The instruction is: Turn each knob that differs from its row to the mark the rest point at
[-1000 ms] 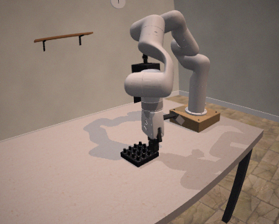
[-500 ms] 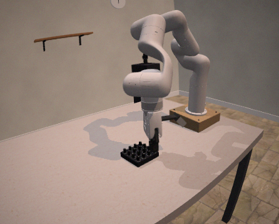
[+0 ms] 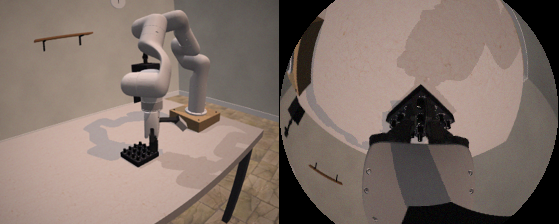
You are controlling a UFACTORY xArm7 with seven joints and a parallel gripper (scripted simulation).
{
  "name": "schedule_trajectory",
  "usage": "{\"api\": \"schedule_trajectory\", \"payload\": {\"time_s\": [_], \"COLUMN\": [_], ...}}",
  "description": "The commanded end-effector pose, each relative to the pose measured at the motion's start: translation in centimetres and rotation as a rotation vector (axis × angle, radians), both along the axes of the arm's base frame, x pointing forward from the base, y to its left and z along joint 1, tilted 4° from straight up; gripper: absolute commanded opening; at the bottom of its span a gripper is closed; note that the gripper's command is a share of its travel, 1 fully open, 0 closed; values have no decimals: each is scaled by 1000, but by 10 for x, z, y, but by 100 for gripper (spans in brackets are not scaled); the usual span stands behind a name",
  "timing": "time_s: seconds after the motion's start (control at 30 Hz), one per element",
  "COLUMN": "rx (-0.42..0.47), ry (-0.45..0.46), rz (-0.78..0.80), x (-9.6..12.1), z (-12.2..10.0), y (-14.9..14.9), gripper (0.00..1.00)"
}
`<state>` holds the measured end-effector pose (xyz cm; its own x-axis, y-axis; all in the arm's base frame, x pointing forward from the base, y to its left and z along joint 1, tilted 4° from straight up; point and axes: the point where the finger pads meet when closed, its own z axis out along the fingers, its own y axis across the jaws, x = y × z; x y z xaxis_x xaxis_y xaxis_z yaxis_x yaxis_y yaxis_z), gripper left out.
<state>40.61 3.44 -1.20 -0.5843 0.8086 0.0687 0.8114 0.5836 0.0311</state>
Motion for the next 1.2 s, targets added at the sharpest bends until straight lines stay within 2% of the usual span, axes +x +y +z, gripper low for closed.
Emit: {"api": "schedule_trajectory", "payload": {"time_s": [0.0, 0.6, 1.17], "rx": [-7, -11, -12], "ry": [4, 25, 29], "rz": [-118, -414, -468], "x": [1, 1, 1], "z": [1, 1, 1], "y": [0, 0, 0], "gripper": [8, 8, 8]}}
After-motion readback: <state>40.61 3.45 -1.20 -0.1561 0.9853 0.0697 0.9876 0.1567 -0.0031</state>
